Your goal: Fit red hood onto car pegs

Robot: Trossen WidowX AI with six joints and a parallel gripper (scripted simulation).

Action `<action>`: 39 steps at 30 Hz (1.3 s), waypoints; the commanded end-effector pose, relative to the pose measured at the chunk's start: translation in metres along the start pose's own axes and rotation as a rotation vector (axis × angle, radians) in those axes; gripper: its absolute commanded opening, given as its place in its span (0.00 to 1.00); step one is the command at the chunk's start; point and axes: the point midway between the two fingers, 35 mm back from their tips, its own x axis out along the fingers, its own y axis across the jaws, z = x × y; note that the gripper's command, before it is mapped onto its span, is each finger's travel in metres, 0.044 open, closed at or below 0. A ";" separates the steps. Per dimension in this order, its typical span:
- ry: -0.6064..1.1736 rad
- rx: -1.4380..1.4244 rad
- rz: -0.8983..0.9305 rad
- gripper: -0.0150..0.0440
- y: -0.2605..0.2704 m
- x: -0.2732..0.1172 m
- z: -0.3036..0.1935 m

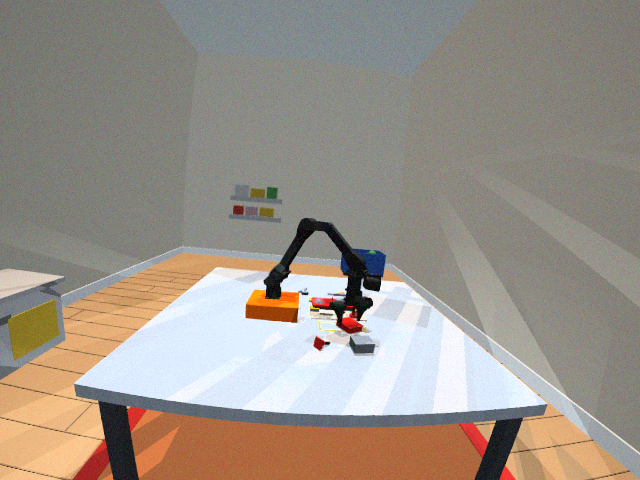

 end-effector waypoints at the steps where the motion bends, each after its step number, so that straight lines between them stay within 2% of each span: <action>1: -0.003 -0.003 -0.003 1.00 0.000 0.003 0.000; 22: -0.003 -0.003 -0.003 1.00 -0.001 0.013 0.000; 26: 0.000 -0.001 0.000 0.82 0.000 0.011 0.000; 35: 0.000 -0.001 0.000 0.72 0.000 0.011 0.000; 39: 0.001 0.000 0.000 0.54 0.000 0.009 0.000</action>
